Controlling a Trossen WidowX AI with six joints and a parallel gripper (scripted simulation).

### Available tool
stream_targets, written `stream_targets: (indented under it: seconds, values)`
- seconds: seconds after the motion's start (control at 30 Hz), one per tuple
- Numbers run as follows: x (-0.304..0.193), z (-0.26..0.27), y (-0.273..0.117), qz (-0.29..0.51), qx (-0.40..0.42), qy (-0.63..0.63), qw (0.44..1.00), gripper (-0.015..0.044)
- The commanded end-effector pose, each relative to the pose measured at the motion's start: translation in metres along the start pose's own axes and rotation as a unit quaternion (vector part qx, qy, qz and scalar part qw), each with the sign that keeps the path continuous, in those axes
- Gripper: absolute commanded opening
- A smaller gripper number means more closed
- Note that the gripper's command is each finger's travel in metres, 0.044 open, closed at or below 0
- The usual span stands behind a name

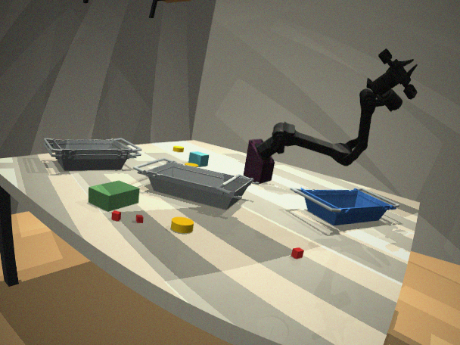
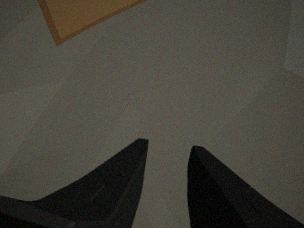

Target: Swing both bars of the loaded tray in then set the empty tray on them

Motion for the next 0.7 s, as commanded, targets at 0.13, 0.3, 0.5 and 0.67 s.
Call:
stream_targets:
  seconds: [0.13, 0.3, 0.5, 0.67]
  values:
    - [0.0, 0.0, 0.0, 0.0, 0.0, 0.0, 1.0, 0.0084]
    - [0.0, 0.0, 0.0, 0.0, 0.0, 0.0, 1.0, 0.0084]
    - [-0.014, -0.055, 0.013, 0.027, -0.05, 0.021, 0.998, 0.0084]
    - [-0.034, -0.112, 0.024, 0.07, -0.118, 0.007, 0.991, 0.0084]
Point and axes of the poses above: the point midway between the two fingers, 35 mm back from their tips, its own y axis out along the fingers, its own z axis across the jaws, x = y × z, the point moved 5 cm from there along -y, back along the fingers, and after that the axes turned 7 degrees about y, right-handed, at the moved point
